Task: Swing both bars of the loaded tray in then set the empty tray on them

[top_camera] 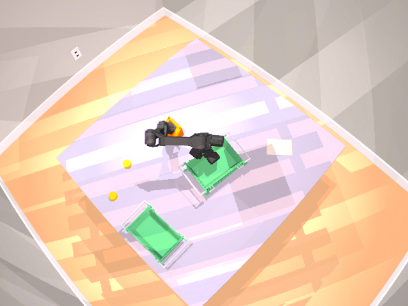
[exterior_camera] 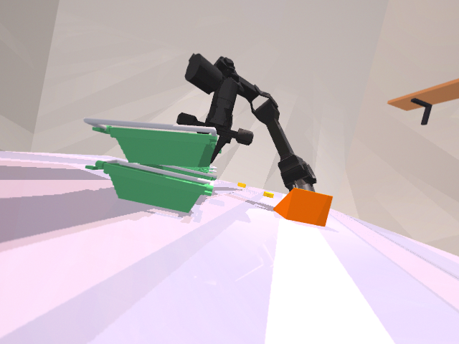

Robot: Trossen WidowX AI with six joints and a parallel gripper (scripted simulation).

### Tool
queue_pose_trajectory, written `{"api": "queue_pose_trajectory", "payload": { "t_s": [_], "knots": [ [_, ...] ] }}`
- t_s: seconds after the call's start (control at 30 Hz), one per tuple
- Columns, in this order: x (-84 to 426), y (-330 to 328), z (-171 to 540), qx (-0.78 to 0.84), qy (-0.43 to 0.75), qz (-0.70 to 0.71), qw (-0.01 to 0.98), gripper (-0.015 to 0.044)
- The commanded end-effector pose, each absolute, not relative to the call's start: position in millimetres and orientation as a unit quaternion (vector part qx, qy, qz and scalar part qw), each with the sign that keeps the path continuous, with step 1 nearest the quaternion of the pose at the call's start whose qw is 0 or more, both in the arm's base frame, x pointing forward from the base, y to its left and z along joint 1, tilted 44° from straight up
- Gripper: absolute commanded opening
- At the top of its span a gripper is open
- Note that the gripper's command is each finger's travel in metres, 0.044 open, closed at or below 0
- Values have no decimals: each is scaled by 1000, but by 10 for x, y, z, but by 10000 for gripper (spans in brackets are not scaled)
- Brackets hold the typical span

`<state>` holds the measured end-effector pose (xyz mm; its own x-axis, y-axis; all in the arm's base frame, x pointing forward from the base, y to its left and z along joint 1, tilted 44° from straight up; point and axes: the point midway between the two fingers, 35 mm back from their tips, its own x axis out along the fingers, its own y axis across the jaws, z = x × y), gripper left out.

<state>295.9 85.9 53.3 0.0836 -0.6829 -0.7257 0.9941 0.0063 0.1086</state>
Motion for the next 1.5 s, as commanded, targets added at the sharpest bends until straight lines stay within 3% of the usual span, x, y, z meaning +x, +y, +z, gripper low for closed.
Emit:
{"api": "queue_pose_trajectory", "payload": {
  "t_s": [0.0, 1.47],
  "knots": [
    [2918, 835, 502, 308, 256, -635, 661, 0],
    [2902, 801, 422, 308, 256, -635, 661, 0]
  ]
}}
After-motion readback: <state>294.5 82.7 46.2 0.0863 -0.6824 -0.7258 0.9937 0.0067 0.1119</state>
